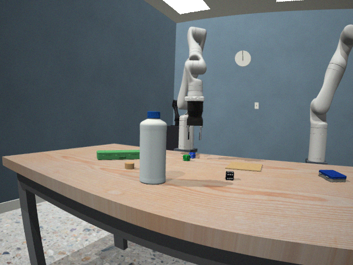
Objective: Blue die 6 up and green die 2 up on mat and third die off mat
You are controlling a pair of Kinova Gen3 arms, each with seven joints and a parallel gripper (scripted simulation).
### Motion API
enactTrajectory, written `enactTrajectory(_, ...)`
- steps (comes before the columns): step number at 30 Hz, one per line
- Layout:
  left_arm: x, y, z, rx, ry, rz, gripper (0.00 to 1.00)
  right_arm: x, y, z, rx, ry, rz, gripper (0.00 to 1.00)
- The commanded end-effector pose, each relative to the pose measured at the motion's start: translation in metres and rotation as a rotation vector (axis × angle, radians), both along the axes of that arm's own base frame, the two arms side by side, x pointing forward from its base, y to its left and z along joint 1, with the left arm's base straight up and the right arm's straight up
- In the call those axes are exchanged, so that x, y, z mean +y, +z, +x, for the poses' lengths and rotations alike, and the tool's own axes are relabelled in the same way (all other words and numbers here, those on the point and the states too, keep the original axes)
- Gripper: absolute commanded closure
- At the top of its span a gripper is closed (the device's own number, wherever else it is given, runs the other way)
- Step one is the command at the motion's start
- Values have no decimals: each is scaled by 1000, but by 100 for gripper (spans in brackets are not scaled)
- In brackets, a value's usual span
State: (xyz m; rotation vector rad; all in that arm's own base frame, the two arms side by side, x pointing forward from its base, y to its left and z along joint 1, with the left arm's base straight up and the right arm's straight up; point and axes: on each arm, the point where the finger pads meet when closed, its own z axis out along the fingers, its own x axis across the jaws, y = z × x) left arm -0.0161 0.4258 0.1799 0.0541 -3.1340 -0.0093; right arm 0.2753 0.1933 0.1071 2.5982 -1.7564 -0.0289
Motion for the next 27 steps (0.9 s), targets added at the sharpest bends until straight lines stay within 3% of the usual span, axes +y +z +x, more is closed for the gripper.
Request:
enactTrajectory(1, -1, 0, 2, -7, -2, -6, 0, 0, -2, -2, -6, -76, -6, 0)
enactTrajectory(12, -1, 0, 2, -7, -2, -6, 0, -6, -4, -3, -12, -284, -9, 0)
enactTrajectory(27, -1, 0, 2, -7, -2, -6, 0, -9, -5, -4, -16, -405, -9, 0)
